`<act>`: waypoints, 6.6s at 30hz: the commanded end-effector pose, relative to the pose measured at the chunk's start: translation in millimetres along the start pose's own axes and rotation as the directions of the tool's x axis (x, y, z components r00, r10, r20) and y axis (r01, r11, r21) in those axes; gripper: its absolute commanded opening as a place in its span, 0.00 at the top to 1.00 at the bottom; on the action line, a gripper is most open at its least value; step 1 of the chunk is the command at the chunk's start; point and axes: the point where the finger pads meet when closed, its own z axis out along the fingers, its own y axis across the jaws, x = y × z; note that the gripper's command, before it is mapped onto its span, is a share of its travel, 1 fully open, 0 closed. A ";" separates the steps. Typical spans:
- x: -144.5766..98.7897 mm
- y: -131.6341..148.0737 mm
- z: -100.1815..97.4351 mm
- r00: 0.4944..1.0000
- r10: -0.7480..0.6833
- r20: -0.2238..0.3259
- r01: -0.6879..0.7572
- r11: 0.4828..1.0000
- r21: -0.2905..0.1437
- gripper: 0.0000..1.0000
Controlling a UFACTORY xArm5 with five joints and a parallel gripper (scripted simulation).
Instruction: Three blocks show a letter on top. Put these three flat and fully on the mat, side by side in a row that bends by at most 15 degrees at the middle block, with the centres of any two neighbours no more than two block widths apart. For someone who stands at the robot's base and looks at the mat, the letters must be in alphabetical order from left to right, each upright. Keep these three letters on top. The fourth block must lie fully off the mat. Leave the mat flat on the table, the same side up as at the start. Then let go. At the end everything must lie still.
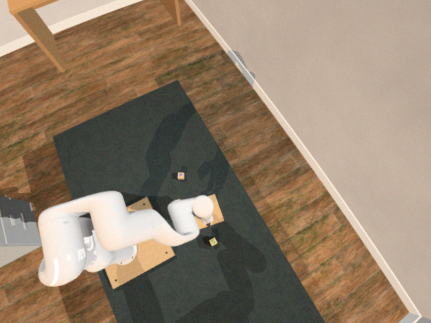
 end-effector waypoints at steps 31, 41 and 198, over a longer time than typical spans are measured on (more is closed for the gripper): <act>-1.6 0.3 24.9 1.000 0.000 0.004 0.000 1.000 0.000 0.46; -1.6 0.3 24.9 1.000 0.000 0.004 0.000 1.000 0.000 0.46; -1.6 0.3 24.9 1.000 0.000 0.004 0.000 1.000 0.000 0.46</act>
